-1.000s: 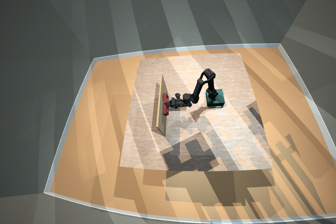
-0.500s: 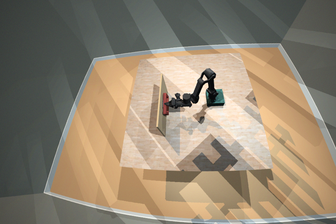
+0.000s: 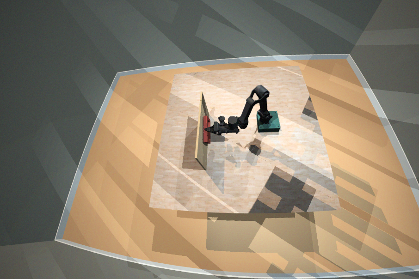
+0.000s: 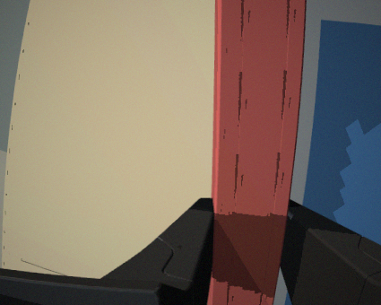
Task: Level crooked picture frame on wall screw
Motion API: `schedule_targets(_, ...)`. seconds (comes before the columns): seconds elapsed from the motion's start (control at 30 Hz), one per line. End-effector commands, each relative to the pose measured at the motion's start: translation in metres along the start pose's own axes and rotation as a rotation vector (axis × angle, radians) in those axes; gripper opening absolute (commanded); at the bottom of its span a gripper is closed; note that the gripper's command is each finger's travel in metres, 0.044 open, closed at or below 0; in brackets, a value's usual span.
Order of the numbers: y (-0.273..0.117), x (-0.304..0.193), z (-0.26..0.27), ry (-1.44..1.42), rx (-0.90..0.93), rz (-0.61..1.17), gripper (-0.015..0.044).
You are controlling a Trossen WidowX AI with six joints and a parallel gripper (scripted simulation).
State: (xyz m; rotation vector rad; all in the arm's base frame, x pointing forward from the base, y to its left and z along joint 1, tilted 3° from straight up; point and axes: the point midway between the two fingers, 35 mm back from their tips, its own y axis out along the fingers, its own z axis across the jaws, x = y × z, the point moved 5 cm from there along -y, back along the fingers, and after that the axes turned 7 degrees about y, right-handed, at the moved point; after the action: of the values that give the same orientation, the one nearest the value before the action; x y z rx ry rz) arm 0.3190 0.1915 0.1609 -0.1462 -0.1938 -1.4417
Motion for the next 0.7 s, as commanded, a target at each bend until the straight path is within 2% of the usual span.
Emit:
schedule_targets(0.0,0.0003,0.0006,0.0018,0.01,0.009,-0.004,0.0)
schedule_targets(0.67,0.0003,0.0024,0.0022,0.01,0.009,-0.004,0.0)
